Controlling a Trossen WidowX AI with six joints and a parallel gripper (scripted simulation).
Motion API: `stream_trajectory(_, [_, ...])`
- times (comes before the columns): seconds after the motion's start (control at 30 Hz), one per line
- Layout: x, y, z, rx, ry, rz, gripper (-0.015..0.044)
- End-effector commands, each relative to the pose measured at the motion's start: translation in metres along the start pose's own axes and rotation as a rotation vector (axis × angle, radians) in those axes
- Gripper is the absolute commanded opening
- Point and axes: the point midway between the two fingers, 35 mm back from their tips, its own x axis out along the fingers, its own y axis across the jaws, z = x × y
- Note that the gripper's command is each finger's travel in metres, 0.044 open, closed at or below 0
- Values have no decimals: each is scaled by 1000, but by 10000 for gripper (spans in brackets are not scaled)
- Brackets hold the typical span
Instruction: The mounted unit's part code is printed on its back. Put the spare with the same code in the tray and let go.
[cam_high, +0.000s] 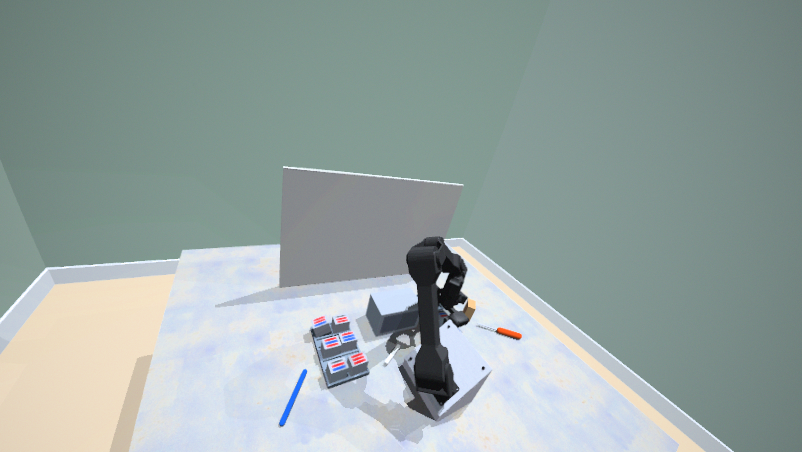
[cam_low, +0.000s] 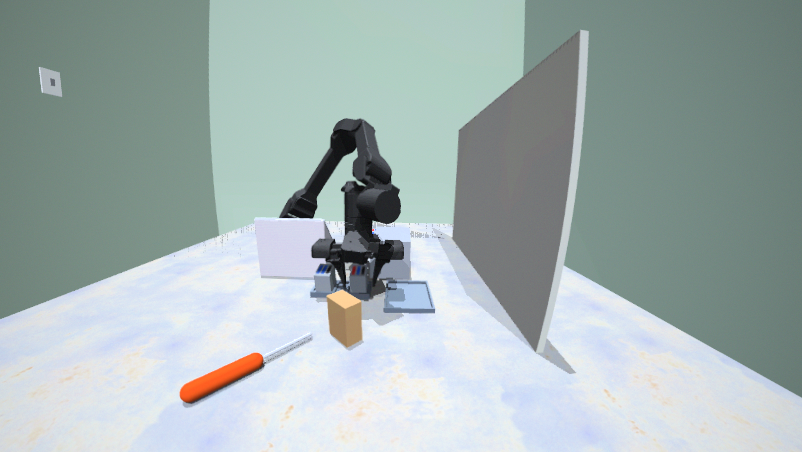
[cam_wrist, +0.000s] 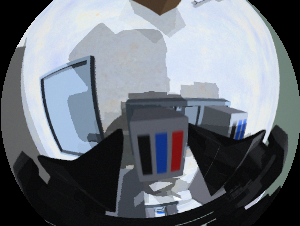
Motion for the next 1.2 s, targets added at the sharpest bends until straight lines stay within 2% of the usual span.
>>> stream_trajectory(0.0, [0, 0, 0, 0, 0, 0, 247])
stream_trajectory(0.13, [0, 0, 0, 0, 0, 0, 142])
stream_trajectory(0.3, [0, 0, 0, 0, 0, 0, 109])
stream_trajectory(0.43, [0, 0, 0, 0, 0, 0, 4])
stream_trajectory(0.77, [-5, 1, 1, 0, 0, 0, 0])
stream_trajectory(1.17, [-80, 0, 1, 6, -3, 3, 0])
